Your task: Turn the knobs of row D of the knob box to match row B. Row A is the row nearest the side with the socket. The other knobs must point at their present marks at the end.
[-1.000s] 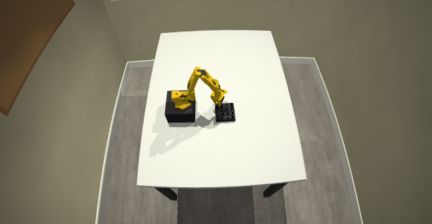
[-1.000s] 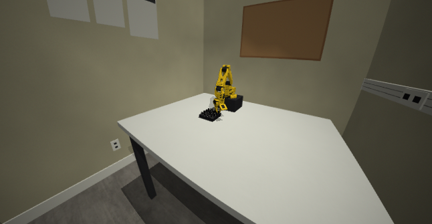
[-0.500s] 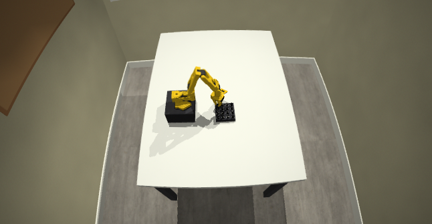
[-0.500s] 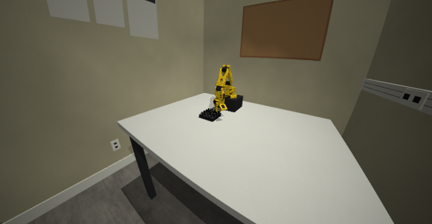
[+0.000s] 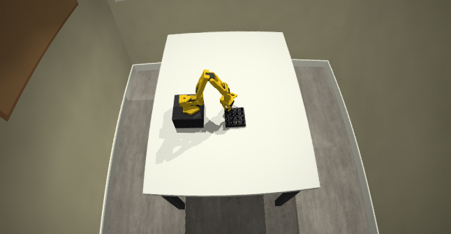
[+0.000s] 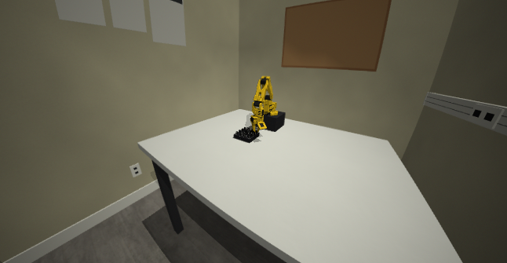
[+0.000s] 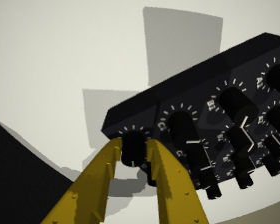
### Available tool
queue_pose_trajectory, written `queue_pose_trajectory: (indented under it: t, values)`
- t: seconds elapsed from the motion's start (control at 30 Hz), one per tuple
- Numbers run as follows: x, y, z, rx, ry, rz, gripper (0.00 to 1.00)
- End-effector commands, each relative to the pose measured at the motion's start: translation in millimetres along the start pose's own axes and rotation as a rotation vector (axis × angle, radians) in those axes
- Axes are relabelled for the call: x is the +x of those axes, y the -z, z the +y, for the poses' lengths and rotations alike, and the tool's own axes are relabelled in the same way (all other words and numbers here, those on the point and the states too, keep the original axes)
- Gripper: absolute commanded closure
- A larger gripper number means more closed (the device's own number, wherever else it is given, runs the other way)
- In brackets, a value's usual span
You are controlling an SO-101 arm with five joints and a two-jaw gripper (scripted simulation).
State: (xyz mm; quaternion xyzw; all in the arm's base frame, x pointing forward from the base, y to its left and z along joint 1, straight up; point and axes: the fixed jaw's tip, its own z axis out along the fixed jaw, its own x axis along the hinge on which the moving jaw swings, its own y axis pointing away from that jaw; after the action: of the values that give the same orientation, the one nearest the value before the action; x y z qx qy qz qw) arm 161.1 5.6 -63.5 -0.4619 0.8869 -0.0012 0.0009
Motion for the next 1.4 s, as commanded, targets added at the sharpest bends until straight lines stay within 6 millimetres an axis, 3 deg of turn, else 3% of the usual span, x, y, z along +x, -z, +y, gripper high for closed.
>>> queue_pose_trajectory:
  t: [0.0,0.7,1.37]
  values:
    - [-1.0,3.9,2.5,-0.003,0.001,0.0,0.92]
    - [-1.4,30.2,2.2,-0.003,0.001,0.0,0.92]
    - [-0.9,38.2,2.9,-0.003,0.001,0.0,0.92]
